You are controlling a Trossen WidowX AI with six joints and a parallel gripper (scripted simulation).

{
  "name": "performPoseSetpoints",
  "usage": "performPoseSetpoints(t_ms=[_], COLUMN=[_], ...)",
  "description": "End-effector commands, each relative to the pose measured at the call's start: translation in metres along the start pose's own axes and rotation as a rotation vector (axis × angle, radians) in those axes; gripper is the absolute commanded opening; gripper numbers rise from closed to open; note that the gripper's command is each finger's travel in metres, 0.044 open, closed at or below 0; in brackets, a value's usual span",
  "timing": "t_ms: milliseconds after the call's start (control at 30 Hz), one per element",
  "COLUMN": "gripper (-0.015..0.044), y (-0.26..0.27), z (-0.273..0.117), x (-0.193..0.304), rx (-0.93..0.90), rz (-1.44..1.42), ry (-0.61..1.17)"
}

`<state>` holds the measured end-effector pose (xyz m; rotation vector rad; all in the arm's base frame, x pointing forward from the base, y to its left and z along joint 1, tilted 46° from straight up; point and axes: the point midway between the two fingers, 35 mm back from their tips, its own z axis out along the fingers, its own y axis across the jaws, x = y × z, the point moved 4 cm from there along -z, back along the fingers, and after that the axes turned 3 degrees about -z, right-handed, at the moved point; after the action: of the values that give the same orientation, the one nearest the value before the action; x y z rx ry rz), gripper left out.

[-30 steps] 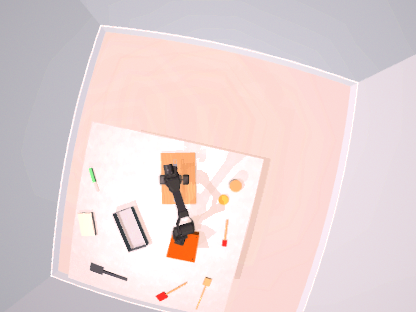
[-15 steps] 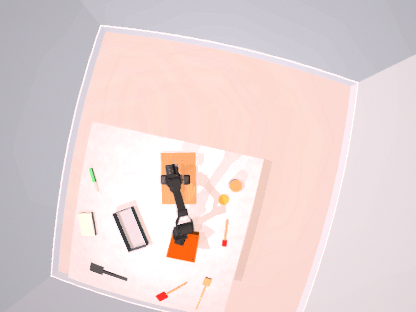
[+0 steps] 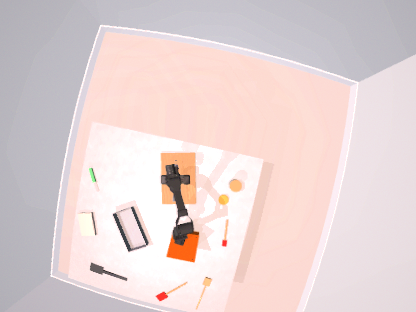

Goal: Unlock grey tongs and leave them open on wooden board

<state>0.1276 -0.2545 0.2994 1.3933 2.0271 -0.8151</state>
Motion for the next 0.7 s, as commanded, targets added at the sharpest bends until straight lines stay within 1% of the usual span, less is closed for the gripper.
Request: performPoseSetpoints(t_ms=[0, 200, 233, 400, 500, 667], gripper=[0.027, 0.0427, 0.044, 0.044, 0.044, 0.044], y=[0.0, 0.0, 0.0, -0.01, -0.037, -0.085], z=[0.0, 0.0, 0.0, -0.004, -0.014, -0.042], x=[0.0, 0.0, 0.0, -0.002, -0.006, -0.007], rx=[0.001, 0.001, 0.001, -0.002, -0.004, -0.005], rz=[0.0, 0.0, 0.0, -0.007, -0.007, -0.011], ry=[0.0, 0.0, 0.0, 0.009, 0.024, 0.037])
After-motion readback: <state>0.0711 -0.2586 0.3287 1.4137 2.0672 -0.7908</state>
